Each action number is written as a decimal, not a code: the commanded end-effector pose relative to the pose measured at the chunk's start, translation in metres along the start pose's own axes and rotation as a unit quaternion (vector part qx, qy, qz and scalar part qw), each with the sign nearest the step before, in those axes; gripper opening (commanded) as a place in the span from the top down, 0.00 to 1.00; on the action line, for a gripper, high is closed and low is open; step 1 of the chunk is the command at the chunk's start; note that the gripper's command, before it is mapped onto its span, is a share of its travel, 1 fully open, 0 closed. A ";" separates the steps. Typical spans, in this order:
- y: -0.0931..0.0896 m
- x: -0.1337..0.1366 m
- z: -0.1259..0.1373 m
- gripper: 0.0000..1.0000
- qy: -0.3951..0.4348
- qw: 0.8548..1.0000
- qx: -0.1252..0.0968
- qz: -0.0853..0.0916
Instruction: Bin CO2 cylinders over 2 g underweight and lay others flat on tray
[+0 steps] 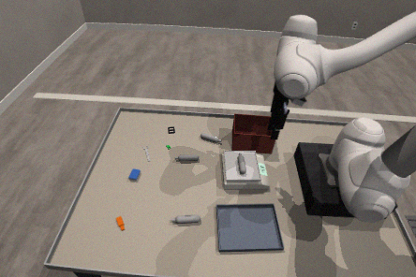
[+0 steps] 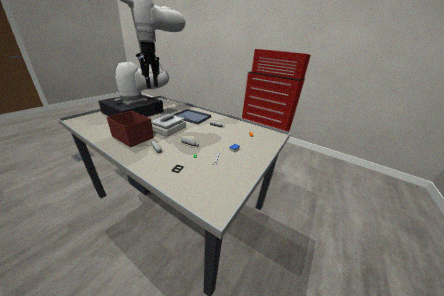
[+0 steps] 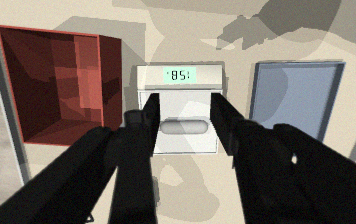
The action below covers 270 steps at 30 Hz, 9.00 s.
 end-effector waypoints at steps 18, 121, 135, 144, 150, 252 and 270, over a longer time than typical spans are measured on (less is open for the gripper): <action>0.002 -0.001 0.001 0.61 -0.002 1.000 0.002 -0.001; -0.187 0.004 0.102 0.90 0.709 0.705 0.000 0.000; -0.178 0.004 0.103 0.90 0.709 0.705 0.000 0.000; -0.133 0.005 0.104 0.90 0.709 0.705 0.000 0.000; -0.107 0.005 0.104 0.90 0.709 0.705 -0.001 0.000; -0.118 -0.208 0.026 0.61 0.709 0.705 0.000 0.000; -0.118 -0.208 0.026 0.61 0.709 0.705 0.000 0.000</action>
Point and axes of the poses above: the point where the finger pads meet when closed, its own y axis back along the fingers, its own x axis across the jaws, z = x × y, the point moved 8 cm from there along y, back along the fingers, and after that the axes turned 2 degrees about -y, right-handed, at the moved point
